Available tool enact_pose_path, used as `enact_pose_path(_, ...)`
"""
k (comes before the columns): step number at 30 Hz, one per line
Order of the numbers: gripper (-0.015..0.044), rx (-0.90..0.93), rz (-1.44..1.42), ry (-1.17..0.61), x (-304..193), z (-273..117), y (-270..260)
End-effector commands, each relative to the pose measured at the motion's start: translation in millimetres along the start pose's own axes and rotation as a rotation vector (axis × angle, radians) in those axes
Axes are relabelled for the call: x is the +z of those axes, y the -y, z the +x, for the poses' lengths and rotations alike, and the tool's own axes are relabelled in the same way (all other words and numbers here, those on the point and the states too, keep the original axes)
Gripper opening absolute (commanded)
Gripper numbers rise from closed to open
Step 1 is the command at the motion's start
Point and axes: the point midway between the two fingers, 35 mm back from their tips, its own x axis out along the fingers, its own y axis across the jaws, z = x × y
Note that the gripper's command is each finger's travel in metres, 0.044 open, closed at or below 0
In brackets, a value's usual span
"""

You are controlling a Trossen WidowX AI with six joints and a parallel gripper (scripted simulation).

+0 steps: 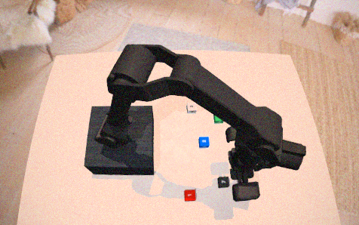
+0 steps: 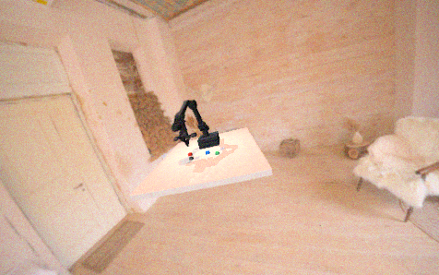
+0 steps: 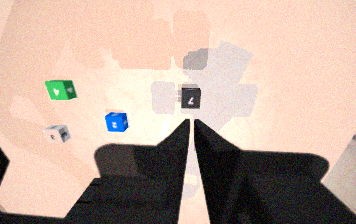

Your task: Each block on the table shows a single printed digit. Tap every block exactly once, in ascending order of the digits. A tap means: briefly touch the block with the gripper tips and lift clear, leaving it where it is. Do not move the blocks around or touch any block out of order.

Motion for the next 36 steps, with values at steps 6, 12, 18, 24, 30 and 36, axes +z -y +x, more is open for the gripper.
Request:
enact_pose_path(6, 0.0020, 0.015, -0.007, -0.031, -11.3, 71.4, -0.6)
enact_pose_path(12, 0.0020, 0.015, -0.007, -0.031, -11.3, 76.9, -0.7)
enact_pose_path(18, 0.0020, 0.015, -0.007, -0.031, -11.5, 86.5, -0.8)
enact_pose_path(24, 0.0020, 0.015, -0.007, -0.031, -12.0, 96.0, -1.0)
enact_pose_path(30, 0.0020, 0.015, -0.007, -0.031, -12.4, 101.5, -1.2)
enact_pose_path(36, 0.0020, 0.009, -0.004, -0.026, -10.3, 95.0, 0.1)
